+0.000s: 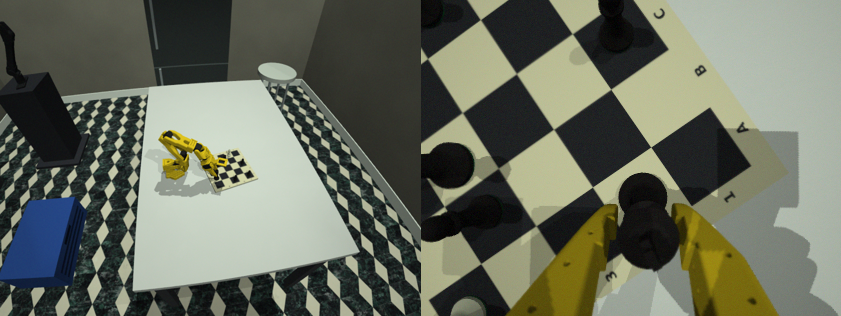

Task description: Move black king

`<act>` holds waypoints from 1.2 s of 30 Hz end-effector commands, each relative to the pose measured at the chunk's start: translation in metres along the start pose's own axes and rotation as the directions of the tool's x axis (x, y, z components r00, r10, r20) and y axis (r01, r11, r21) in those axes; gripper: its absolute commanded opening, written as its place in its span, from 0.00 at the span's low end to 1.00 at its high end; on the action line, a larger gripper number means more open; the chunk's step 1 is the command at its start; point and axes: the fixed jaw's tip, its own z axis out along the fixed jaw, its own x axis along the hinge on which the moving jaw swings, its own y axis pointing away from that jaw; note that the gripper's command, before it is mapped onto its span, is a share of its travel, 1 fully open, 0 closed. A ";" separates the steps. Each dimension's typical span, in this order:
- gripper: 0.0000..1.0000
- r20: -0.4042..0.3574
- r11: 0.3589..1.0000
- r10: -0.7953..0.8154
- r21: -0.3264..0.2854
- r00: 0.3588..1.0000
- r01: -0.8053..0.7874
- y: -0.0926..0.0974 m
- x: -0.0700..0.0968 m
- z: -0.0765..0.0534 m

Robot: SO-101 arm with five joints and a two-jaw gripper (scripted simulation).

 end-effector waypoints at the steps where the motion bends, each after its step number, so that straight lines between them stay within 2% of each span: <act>1: 0.12 -0.001 1.000 0.007 -0.004 1.000 -0.007 0.001 -0.002 -0.002; 9: 0.12 -0.001 1.000 0.007 -0.004 1.000 -0.007 0.001 -0.005 -0.007; 36: 0.12 -0.001 1.000 0.007 -0.004 1.000 -0.007 0.001 -0.030 -0.048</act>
